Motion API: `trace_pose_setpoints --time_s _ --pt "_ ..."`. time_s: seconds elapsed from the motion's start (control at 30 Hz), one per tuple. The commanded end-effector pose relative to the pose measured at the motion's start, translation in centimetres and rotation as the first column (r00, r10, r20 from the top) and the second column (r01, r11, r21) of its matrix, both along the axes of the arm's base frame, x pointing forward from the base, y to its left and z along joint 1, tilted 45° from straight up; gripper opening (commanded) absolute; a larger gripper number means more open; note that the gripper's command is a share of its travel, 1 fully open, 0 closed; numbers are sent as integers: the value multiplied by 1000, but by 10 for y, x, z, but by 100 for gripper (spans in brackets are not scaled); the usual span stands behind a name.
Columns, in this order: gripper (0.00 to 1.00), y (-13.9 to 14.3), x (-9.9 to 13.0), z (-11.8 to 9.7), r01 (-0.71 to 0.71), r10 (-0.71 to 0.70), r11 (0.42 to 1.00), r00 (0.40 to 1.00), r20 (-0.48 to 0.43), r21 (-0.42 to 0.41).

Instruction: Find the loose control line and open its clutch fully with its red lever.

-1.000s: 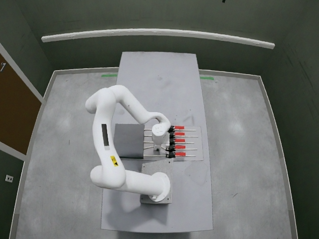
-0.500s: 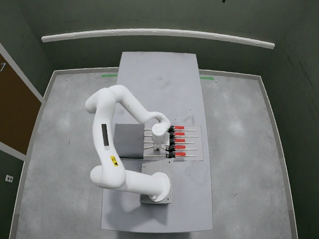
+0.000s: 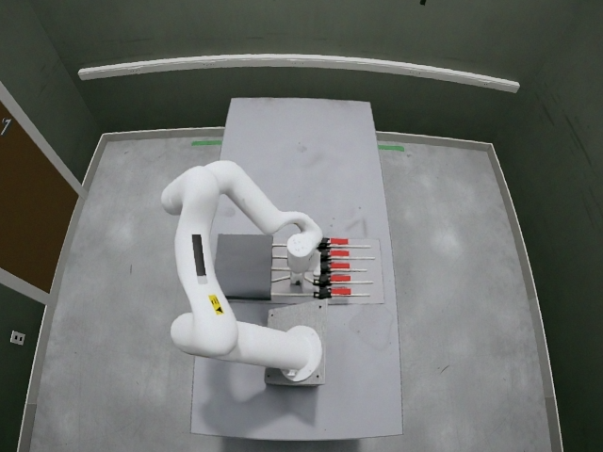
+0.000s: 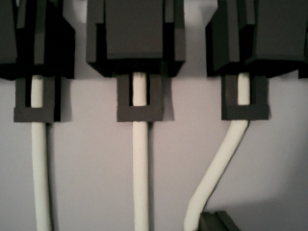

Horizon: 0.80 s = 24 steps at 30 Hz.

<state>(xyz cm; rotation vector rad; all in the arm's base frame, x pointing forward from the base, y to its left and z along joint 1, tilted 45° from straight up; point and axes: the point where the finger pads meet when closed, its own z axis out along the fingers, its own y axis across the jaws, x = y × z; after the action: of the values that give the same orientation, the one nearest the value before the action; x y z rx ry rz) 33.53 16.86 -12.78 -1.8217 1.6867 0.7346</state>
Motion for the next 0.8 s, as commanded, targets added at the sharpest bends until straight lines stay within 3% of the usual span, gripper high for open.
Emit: trace_pose_setpoints --time_s 0.0,0.77 --pt "0 0 -1 0 1 -1 1000 1000 1 0" --pt "0 -2 -24 -1 1 -1 1000 1000 1 0"
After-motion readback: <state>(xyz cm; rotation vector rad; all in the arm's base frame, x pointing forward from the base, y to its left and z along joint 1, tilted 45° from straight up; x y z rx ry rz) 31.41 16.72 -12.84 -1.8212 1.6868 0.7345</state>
